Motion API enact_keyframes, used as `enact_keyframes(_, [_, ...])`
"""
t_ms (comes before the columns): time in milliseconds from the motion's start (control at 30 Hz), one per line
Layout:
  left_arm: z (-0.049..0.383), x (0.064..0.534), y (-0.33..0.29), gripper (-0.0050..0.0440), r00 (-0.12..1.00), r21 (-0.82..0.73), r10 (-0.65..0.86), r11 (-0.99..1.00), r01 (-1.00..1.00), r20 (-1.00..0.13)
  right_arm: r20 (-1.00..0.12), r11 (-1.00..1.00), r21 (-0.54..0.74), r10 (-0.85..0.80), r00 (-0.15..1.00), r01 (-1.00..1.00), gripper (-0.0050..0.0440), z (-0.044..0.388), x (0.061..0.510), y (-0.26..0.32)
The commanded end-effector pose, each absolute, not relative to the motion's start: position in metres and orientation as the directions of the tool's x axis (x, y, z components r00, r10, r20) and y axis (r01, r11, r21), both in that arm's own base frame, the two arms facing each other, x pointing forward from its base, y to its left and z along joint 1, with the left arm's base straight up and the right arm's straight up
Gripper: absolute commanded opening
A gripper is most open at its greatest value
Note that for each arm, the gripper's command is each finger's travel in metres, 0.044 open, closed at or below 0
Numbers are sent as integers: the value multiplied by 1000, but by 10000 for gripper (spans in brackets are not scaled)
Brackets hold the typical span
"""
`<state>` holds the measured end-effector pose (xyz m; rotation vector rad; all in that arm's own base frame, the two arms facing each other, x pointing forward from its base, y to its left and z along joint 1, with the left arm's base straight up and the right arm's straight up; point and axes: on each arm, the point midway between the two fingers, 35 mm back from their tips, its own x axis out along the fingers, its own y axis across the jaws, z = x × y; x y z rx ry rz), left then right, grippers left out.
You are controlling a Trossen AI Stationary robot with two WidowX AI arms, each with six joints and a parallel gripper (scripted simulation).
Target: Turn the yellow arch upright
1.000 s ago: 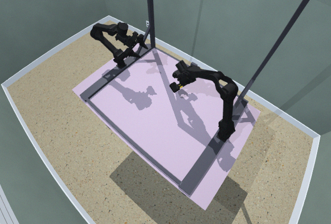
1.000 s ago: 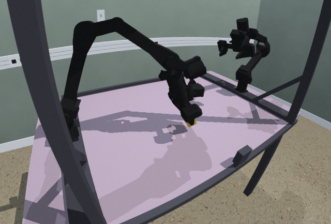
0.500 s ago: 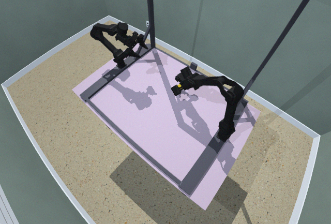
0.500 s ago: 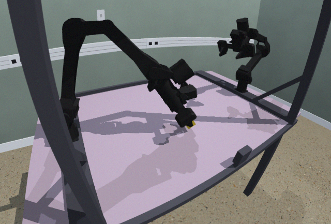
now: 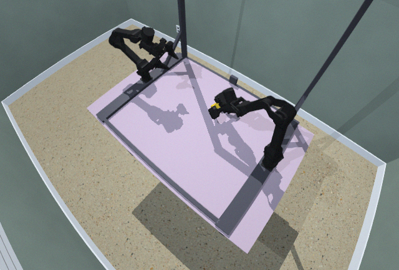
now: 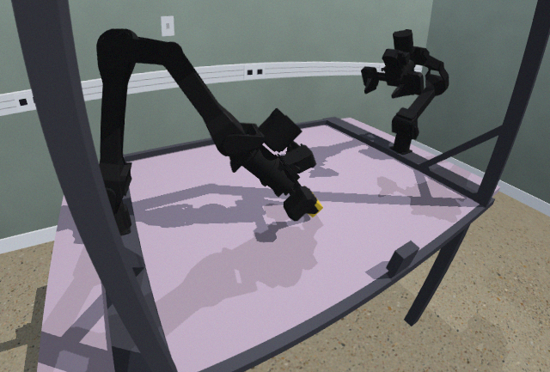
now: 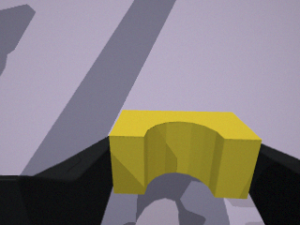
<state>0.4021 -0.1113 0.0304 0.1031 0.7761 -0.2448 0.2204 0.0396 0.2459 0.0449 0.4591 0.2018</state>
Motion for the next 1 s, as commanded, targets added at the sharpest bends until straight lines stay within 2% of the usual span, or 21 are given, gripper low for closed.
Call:
enact_keyframes(0, [32, 402, -114, 287, 743, 12, -193, 965, 261, -641, -417, 978, 88, 207, 885, -187, 400, 254, 220, 40])
enact_keyframes(600, [23, 395, -112, 287, 841, 12, -219, 966, 259, -494, -417, 978, 88, 207, 885, -187, 400, 254, 220, 40])
enact_keyframes(967, [28, 398, -112, 287, 851, 10, -222, 966, 258, -476, -417, 978, 88, 207, 885, -187, 400, 254, 220, 40])
